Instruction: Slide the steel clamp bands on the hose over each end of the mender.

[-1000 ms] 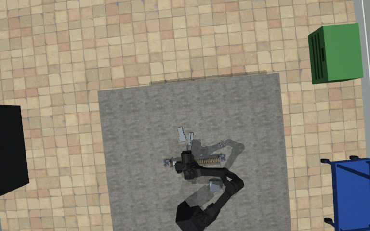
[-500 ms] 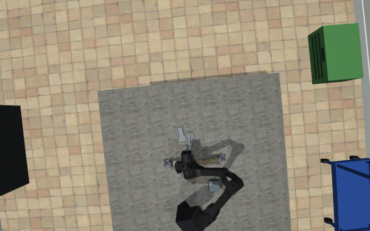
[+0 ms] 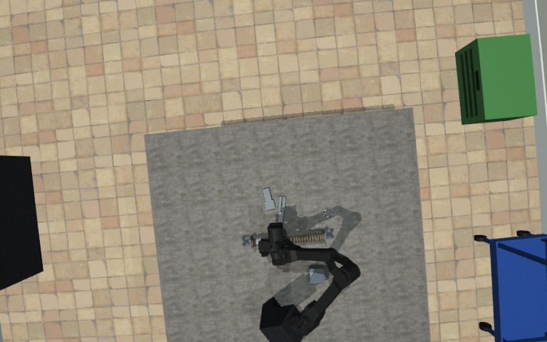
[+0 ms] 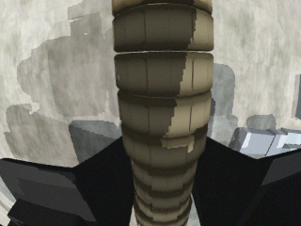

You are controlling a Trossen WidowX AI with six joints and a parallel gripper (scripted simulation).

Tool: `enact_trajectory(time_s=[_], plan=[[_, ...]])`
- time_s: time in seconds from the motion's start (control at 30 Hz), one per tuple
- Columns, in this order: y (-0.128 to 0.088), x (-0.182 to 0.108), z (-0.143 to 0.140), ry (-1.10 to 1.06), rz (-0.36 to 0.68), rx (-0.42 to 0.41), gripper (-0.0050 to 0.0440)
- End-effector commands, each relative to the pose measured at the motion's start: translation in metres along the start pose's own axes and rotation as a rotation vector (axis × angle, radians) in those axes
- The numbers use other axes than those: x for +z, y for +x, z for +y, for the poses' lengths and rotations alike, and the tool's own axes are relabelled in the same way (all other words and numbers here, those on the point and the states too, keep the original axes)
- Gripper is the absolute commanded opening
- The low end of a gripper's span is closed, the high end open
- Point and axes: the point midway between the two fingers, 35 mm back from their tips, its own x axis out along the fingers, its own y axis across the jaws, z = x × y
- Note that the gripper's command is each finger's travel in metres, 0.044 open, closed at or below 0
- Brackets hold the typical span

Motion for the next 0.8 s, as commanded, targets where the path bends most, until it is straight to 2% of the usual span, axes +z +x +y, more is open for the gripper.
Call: enact_trajectory(time_s=[0.0,0.4,0.47,0.6,0.77], plan=[[0.0001,0.0012,0.0001,-0.004,-0.006,0.000,0.0097],[0.0001,0.0012,0.0001,-0.004,-0.006,0.000,0.0030],[0.0001,0.0012,0.0001,-0.004,-0.006,0.000,0.0000],[0.0001,0.0012,0.0001,-0.004,-0.006,0.000,0.0000],[0.0001,0.0012,0.0001,-0.004,-0.006,0.000,0.0120]])
